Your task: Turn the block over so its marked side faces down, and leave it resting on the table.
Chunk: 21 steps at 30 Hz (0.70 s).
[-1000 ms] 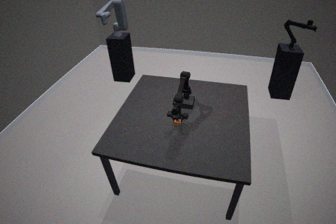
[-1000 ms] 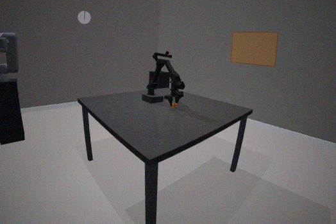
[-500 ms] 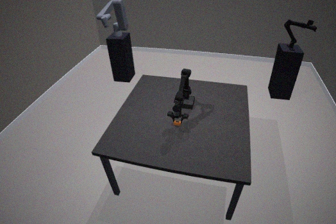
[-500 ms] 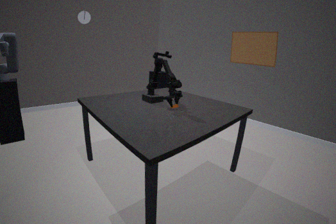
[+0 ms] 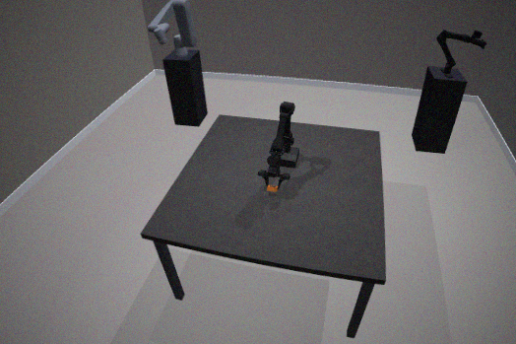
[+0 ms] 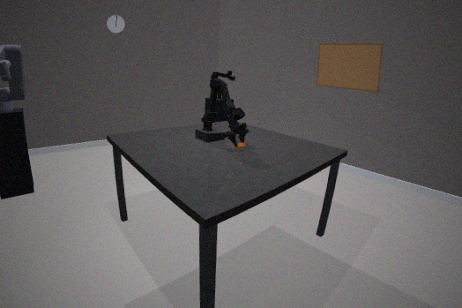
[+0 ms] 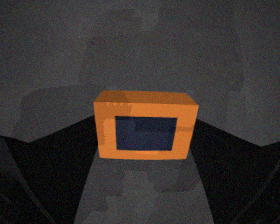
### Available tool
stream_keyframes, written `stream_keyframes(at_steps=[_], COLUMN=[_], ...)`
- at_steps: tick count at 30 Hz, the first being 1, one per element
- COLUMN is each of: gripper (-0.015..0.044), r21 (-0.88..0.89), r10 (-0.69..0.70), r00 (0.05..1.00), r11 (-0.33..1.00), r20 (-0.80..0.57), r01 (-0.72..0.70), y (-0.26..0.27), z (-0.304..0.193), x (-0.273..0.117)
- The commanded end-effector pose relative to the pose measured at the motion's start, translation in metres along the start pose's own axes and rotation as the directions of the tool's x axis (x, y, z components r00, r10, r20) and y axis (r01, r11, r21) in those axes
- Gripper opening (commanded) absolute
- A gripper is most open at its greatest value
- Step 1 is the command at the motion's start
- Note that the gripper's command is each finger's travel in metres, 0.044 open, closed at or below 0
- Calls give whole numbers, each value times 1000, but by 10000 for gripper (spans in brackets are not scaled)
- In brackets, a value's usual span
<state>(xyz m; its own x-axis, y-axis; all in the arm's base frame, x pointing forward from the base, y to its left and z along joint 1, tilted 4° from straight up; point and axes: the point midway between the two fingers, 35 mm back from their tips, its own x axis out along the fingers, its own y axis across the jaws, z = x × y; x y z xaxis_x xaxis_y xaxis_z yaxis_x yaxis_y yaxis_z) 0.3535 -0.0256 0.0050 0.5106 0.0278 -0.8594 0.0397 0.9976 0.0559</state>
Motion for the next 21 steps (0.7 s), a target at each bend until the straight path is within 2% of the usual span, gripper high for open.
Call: stream_keyframes(at_steps=[1, 6, 21], gripper=[0, 0, 0], r21=[5, 4, 1], r10=[6, 5, 2], r00=[999, 997, 964], r11=[1000, 1000, 1000], r20=[54, 73, 267], r01=[-6, -6, -2], y=[1, 1, -1], z=[-2, -2, -3], x=[-4, -2, 30])
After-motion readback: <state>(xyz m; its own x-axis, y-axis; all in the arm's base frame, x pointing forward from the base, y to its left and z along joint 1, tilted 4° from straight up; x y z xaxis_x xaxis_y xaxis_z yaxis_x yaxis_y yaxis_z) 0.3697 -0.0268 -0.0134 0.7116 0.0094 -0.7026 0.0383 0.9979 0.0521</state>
